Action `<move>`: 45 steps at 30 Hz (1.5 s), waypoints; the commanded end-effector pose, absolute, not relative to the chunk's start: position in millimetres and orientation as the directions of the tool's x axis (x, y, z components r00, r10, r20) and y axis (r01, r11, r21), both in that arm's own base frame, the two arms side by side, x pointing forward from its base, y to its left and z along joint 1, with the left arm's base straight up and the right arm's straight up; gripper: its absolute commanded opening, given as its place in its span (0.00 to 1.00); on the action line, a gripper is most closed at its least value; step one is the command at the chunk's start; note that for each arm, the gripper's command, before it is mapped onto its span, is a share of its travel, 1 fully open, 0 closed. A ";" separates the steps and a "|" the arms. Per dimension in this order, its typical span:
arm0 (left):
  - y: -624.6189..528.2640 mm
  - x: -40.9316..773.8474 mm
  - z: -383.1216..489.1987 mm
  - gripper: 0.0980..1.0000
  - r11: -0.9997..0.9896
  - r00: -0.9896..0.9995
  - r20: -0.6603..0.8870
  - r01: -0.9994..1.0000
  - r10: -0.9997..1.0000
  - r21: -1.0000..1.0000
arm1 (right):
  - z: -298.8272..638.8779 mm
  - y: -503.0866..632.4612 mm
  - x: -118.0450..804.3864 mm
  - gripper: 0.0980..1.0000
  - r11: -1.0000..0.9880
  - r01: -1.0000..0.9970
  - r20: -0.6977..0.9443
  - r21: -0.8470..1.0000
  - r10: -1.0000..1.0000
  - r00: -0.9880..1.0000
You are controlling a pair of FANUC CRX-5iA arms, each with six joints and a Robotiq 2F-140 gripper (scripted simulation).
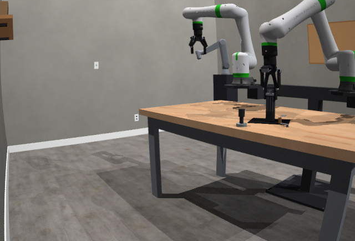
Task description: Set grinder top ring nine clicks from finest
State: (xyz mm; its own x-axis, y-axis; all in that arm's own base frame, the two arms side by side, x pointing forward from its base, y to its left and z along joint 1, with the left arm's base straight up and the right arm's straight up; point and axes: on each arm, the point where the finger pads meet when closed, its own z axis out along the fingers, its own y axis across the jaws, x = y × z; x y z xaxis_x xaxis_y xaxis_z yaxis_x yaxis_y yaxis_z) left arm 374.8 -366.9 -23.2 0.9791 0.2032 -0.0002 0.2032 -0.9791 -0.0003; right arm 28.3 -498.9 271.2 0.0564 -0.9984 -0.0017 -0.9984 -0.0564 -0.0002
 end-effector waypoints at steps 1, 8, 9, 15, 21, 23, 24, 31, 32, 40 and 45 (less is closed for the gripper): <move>-367.4 375.2 -22.5 0.37 -0.979 0.979 0.001 0.203 0.203 0.001 | 272.0 -499.2 28.2 1.00 -0.056 -0.998 0.000 0.000 -0.998 0.056; -367.4 375.2 -22.5 0.37 -0.979 0.979 0.001 0.203 0.203 0.001 | 272.0 -499.2 28.2 1.00 -0.056 -0.998 0.000 0.000 -0.998 0.056; -367.4 375.2 -22.5 0.37 -0.979 0.979 0.001 0.203 0.203 0.001 | 272.0 -499.2 28.2 1.00 -0.056 -0.998 0.000 0.000 -0.998 0.056; -367.4 375.2 -22.5 0.37 -0.979 0.979 0.001 0.203 0.203 0.001 | 272.0 -499.2 28.2 1.00 -0.056 -0.998 0.000 0.000 -0.998 0.056; -367.4 375.2 -22.5 0.37 -0.981 0.981 0.001 0.196 0.196 0.001 | 272.0 -499.2 28.2 1.00 -0.056 -0.998 0.000 0.000 -0.998 0.056; -367.4 375.2 -22.6 0.37 -0.982 0.982 0.001 0.188 0.188 0.001 | 272.0 -499.2 28.2 1.00 -0.056 -0.998 0.000 0.000 -0.998 0.056; -367.4 375.2 -22.6 0.37 -0.983 0.983 0.001 0.182 0.182 0.001 | 272.0 -499.2 28.2 1.00 -0.056 -0.998 0.000 0.000 -0.998 0.056; -367.4 375.2 -23.2 0.37 -0.994 0.994 0.001 0.111 0.111 0.001 | 272.0 -499.2 28.2 1.00 -0.056 -0.998 0.000 0.000 -0.998 0.056; -367.4 375.2 -23.3 0.37 -0.995 0.995 0.001 0.096 0.096 0.001 | 272.0 -499.2 28.2 1.00 -0.056 -0.998 0.000 0.000 -0.998 0.056; -367.4 375.2 -23.3 0.37 -1.000 1.000 0.001 -0.025 -0.025 0.001 | 272.0 -499.2 28.2 1.00 -0.056 -0.998 0.000 0.000 -0.998 0.056; -367.4 375.2 -23.3 0.37 -0.987 0.987 0.001 -0.160 -0.160 0.001 | 272.0 -499.2 28.2 1.00 -0.056 -0.998 0.000 0.000 -0.998 0.056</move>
State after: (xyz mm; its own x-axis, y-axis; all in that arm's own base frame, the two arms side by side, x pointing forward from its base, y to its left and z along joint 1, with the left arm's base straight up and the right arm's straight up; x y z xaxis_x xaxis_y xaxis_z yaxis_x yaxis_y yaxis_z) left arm 374.9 -367.2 -23.8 0.9983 -0.0580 0.0018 -0.0580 -0.9983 -0.0024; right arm 28.3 -498.9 271.2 0.0564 -0.9984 -0.0017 -0.9984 -0.0564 -0.0002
